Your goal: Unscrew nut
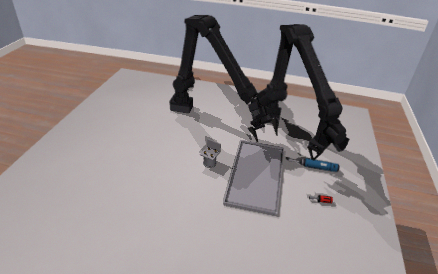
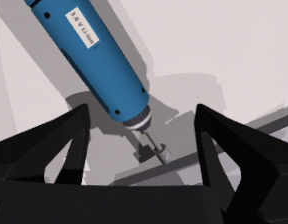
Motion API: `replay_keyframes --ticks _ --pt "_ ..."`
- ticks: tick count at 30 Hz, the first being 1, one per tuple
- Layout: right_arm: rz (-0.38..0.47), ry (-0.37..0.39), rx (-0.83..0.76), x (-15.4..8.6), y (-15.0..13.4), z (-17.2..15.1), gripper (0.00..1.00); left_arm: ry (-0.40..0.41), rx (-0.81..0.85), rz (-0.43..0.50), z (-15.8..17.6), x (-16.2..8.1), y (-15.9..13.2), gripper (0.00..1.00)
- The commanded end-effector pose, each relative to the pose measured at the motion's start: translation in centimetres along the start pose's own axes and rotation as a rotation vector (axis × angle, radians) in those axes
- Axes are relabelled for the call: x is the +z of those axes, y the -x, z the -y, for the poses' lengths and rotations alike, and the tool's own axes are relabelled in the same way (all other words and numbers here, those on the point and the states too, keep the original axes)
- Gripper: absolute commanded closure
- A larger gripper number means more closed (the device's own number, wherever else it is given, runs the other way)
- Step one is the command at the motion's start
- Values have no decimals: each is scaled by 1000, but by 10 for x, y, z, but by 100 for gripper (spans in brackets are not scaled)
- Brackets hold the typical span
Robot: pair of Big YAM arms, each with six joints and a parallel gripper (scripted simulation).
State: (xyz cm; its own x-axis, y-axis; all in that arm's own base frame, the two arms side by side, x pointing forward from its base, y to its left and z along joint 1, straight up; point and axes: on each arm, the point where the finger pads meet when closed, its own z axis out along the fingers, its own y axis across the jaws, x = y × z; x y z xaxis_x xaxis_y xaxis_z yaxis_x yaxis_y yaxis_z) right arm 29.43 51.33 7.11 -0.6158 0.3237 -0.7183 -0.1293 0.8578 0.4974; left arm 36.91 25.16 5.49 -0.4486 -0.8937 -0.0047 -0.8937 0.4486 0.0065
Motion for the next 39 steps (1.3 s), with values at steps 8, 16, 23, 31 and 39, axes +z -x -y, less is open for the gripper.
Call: replay_keyframes --ticks 8,16,23,31,39 --pt "15 25 21 0 10 -16 0 -22 -212 30 -13 -5 21 35" --pt "15 25 21 0 10 -16 0 -6 -381 -4 -36 19 19 35" --pt "15 25 21 0 10 -16 0 -9 -528 -4 -50 24 24 35" --pt "15 25 21 0 10 -16 0 -22 -509 12 -39 15 24 35" --pt "15 25 21 0 10 -16 0 -21 -523 10 -41 17 23 35"
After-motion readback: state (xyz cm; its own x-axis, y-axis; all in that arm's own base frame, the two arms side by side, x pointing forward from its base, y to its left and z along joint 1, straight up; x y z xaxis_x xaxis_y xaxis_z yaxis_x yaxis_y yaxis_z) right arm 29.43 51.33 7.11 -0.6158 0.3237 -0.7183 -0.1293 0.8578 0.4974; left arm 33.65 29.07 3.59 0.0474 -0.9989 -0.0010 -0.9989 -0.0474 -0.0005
